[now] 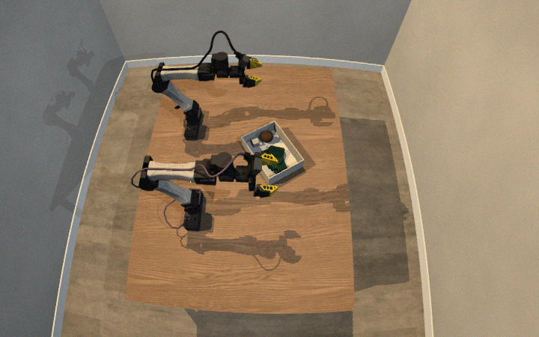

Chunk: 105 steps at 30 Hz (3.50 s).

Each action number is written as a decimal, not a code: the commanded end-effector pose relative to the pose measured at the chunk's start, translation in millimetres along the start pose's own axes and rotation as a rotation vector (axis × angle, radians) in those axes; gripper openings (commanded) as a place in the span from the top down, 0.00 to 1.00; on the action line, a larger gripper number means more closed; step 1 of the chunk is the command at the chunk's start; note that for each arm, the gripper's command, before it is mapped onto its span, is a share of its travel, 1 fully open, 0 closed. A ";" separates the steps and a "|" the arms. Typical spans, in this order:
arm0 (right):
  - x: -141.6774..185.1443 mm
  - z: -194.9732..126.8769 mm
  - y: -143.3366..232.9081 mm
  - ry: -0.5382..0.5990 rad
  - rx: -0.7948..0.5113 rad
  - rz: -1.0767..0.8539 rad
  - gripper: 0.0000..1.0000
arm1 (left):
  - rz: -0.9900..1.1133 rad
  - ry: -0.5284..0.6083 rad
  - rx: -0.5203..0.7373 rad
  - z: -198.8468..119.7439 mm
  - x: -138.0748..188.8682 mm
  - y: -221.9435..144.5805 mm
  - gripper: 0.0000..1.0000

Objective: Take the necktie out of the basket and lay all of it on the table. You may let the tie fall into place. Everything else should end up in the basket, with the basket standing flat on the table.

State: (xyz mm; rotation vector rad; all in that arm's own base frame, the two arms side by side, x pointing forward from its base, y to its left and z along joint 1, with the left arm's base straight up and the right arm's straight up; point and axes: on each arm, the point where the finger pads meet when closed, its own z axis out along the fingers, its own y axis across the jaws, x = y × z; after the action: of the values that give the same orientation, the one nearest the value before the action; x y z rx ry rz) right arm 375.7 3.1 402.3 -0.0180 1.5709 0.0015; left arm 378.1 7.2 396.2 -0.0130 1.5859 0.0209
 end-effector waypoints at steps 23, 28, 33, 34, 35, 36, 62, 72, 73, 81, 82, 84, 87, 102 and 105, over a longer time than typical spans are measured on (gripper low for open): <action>-1.2 0.0 0.0 -0.005 0.000 0.000 0.00 | 0.031 0.352 0.032 22.6 53.6 -43.5 0.08; -0.8 0.0 0.0 -0.003 0.000 0.000 0.00 | 0.037 0.422 0.038 26.9 64.3 -51.7 0.08; -0.8 0.0 0.0 -0.003 0.000 0.000 0.00 | 0.047 0.544 0.048 34.5 83.0 -66.5 0.10; -0.8 0.0 0.0 -0.003 0.000 0.000 0.00 | 0.049 0.569 0.051 36.1 86.9 -69.5 0.10; -0.8 0.0 0.0 -0.003 0.000 0.000 0.00 | 0.051 0.594 0.053 37.7 90.7 -72.6 0.10; -0.8 0.0 0.0 -0.003 0.000 0.000 0.00 | 0.053 0.619 0.055 39.3 94.7 -75.6 0.10; -0.3 0.0 0.0 -0.001 0.000 0.000 0.00 | 0.101 1.176 0.104 73.6 180.6 -142.5 0.16; -0.3 0.0 0.0 -0.001 0.000 0.000 0.00 | 0.118 1.378 0.122 86.3 211.8 -167.0 0.19; -0.3 0.0 0.0 -0.001 0.000 0.000 0.00 | 0.119 1.395 0.123 87.4 214.4 -169.1 0.19; 0.0 0.0 0.0 0.000 0.000 0.000 0.00 | 0.127 1.486 0.131 91.9 228.1 -179.3 0.21; 0.0 0.0 0.0 0.000 0.000 0.000 0.00 | 0.128 1.497 0.132 92.6 229.9 -180.7 0.21; 0.0 0.0 0.0 0.000 0.000 0.000 0.00 | 0.129 1.518 0.134 93.9 233.0 -183.2 0.22; 0.0 0.0 0.0 0.000 0.000 0.000 0.00 | 0.131 1.542 0.136 95.4 236.7 -186.1 0.23; 0.2 0.0 0.0 0.001 0.000 0.000 0.00 | 0.133 1.565 0.138 96.2 240.1 -188.4 0.24; 0.2 0.0 0.0 0.001 0.000 0.000 0.00 | 0.133 1.565 0.138 96.2 240.1 -188.4 0.24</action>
State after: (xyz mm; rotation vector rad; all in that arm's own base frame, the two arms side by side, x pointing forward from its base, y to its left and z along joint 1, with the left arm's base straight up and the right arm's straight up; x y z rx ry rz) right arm 375.7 3.1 400.2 -0.0180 1.5795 0.0016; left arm 473.7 -173.9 146.4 0.2337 2.9326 -0.0665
